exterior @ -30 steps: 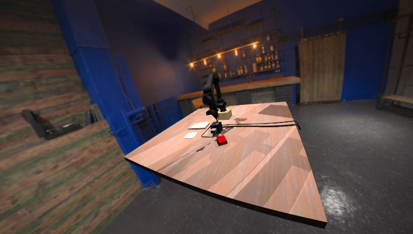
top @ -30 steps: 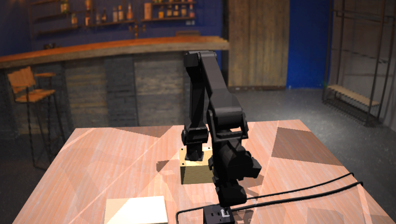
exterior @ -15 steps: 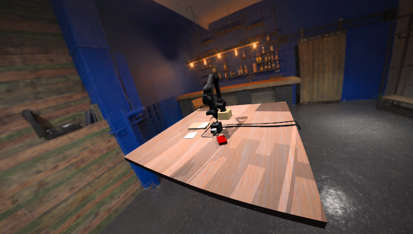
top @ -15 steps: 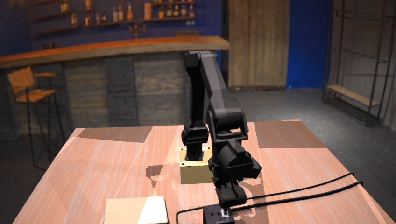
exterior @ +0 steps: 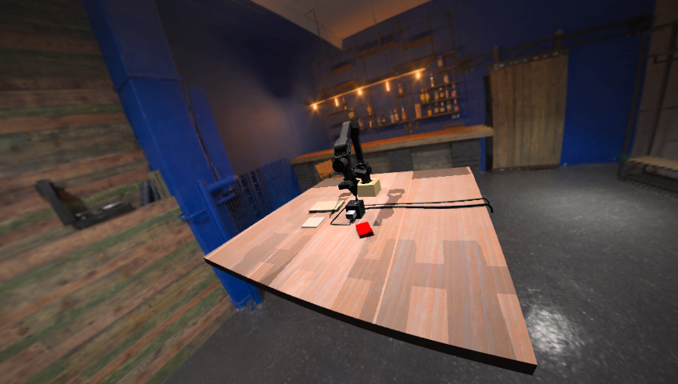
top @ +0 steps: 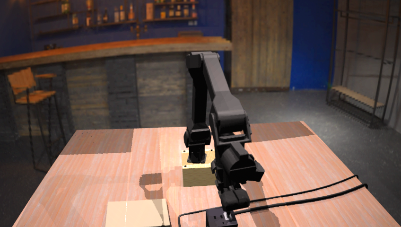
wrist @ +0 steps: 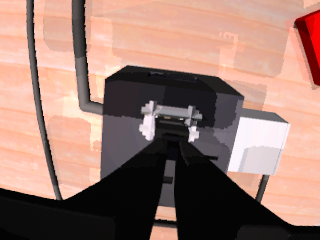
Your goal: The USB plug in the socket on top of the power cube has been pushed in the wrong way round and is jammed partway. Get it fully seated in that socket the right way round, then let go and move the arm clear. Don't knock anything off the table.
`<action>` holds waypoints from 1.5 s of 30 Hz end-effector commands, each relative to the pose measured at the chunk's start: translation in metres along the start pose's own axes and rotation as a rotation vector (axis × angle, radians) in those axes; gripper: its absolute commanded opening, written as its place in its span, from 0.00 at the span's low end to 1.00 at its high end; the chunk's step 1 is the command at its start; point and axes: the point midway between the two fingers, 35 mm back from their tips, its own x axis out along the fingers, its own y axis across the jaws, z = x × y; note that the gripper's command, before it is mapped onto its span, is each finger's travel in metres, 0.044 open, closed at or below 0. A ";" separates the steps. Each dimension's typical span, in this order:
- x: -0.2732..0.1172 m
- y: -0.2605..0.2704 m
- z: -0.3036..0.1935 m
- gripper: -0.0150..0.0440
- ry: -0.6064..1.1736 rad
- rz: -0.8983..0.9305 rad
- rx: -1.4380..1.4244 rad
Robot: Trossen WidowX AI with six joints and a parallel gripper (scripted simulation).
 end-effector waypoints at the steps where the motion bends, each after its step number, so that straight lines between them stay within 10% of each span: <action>1: 0.001 0.000 0.001 0.25 -0.006 0.001 -0.003; 45: 0.006 0.000 0.000 0.25 -0.006 0.001 -0.003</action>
